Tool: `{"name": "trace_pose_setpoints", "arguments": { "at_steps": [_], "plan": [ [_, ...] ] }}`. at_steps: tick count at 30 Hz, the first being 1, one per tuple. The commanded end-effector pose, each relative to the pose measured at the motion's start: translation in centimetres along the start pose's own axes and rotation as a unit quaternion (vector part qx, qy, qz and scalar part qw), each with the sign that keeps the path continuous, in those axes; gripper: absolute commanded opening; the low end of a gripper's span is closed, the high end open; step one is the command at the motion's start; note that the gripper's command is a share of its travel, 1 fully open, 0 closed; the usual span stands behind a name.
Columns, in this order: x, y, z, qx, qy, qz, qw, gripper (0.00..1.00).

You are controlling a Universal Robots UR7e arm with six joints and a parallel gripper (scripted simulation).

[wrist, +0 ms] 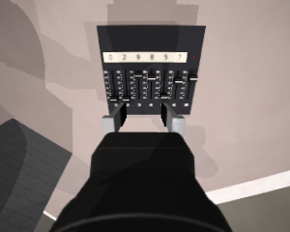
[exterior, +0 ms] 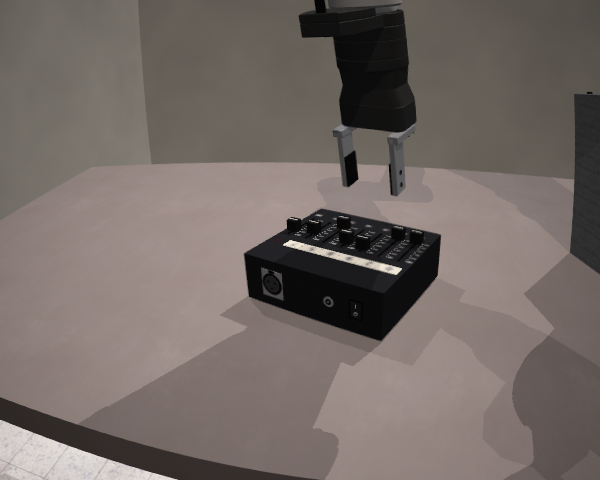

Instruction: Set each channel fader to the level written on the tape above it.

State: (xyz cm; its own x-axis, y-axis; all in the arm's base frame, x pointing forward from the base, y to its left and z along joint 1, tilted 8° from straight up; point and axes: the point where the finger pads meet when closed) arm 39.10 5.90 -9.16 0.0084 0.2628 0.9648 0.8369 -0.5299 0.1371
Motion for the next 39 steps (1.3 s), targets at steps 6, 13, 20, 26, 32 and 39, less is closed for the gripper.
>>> {"name": "trace_pose_setpoints", "arguments": {
  "at_steps": [6,13,20,26,32,39],
  "plan": [
    [0.03,0.04,0.02,0.000,0.000,-0.001,1.000,1.00],
    [0.03,0.04,0.02,0.000,0.000,-0.001,1.000,1.00],
    [0.03,0.04,0.02,0.000,0.000,-0.001,1.000,1.00],
    [0.04,0.03,0.02,0.000,0.000,-0.001,1.000,1.00],
    [0.07,0.03,0.05,0.006,0.001,-0.001,1.000,1.00],
    [0.31,-0.03,0.26,0.040,0.003,0.000,0.999,1.00]
  ]
}}
Point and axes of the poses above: the point where the finger pads meet when closed, its own x axis back along the fingers, its own y axis across the jaws, z = x × y, and after that the axes turned 9 degrees about -x, right-handed
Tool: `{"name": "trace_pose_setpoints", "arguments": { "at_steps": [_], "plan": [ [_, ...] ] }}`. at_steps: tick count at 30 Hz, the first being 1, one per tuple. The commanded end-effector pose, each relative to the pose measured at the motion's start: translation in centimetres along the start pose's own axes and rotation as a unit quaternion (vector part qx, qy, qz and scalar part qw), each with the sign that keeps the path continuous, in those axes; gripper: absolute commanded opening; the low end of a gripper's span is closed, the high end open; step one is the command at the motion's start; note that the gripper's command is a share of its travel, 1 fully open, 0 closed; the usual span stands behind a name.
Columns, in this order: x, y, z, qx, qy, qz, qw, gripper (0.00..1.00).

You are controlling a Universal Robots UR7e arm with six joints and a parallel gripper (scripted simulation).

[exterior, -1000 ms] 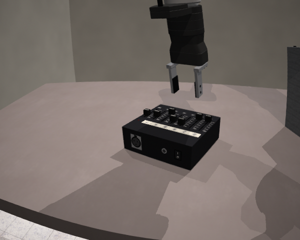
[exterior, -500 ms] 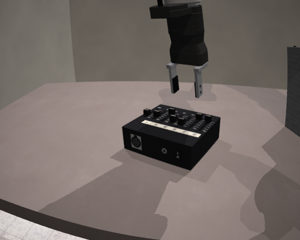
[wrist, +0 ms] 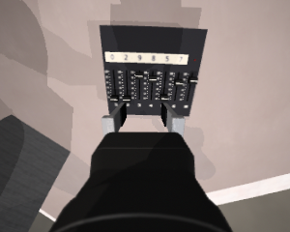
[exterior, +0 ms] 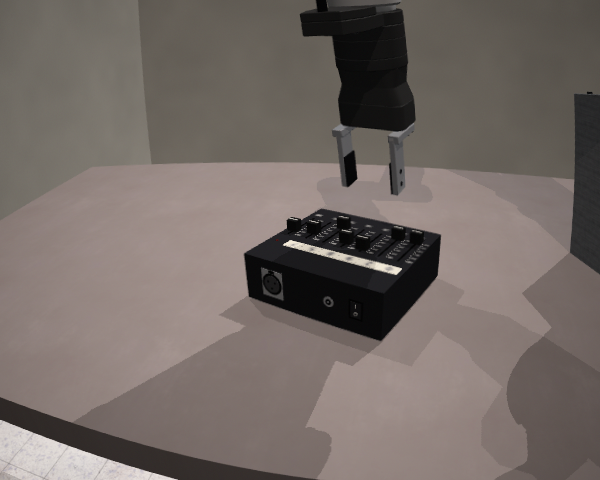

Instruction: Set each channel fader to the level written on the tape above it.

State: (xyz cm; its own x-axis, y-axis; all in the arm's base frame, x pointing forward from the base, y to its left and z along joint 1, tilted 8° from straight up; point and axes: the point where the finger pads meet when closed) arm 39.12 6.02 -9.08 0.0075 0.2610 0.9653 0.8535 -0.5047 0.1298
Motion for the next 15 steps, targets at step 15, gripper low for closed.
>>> {"name": "trace_pose_setpoints", "arguments": {
  "at_steps": [15],
  "plan": [
    [1.4,-0.2,1.0,0.195,0.015,-0.002,0.981,1.00]
  ]
}}
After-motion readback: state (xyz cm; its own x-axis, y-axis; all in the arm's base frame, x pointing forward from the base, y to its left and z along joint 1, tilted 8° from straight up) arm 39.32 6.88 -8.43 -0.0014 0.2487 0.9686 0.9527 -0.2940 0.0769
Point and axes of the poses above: the point where the finger pads meet when closed, its own x axis back along the fingers, its own y axis across the jaws, z = x × y, and after that the axes turned 9 degrees about -x, right-handed
